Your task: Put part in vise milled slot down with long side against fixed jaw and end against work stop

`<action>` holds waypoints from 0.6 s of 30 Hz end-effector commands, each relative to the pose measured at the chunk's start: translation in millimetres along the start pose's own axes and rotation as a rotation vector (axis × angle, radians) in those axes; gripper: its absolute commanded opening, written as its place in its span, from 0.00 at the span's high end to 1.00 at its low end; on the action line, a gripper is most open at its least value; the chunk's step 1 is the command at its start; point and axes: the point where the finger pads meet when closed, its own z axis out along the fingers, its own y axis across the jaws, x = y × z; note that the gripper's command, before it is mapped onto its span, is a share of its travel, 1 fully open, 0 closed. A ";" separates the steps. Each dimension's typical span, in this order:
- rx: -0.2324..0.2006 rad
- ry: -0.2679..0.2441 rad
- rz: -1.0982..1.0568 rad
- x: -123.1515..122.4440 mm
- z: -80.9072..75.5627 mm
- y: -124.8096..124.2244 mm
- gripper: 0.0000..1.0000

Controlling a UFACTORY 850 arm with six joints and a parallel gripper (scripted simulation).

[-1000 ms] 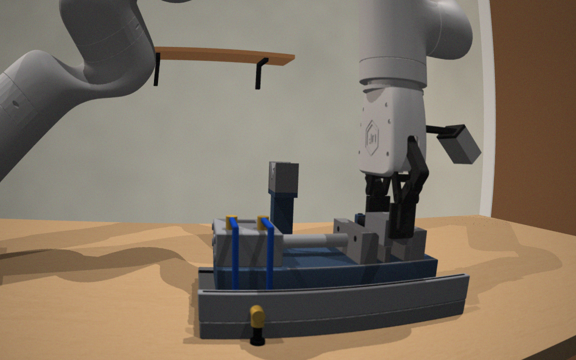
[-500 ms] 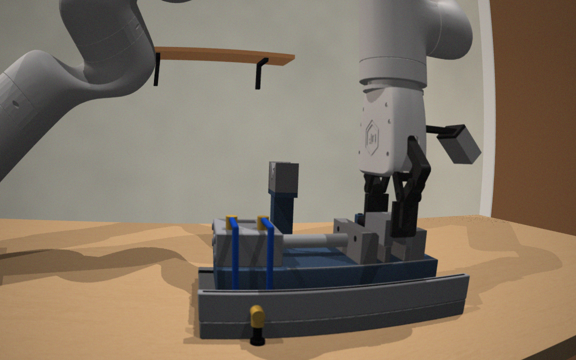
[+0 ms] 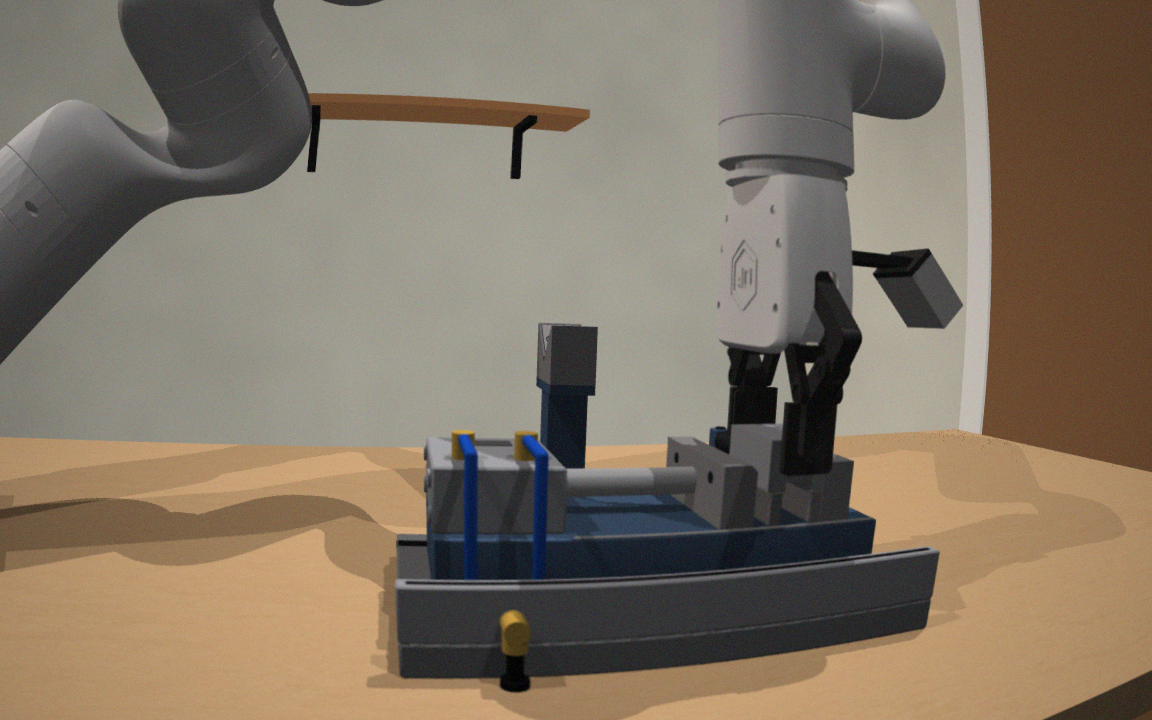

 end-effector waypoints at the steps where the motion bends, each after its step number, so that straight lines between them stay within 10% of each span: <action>1: -0.001 0.001 -0.001 0.6 -0.5 0.2 0.19; 18: -0.001 0.001 -0.001 0.6 -8.8 0.2 0.19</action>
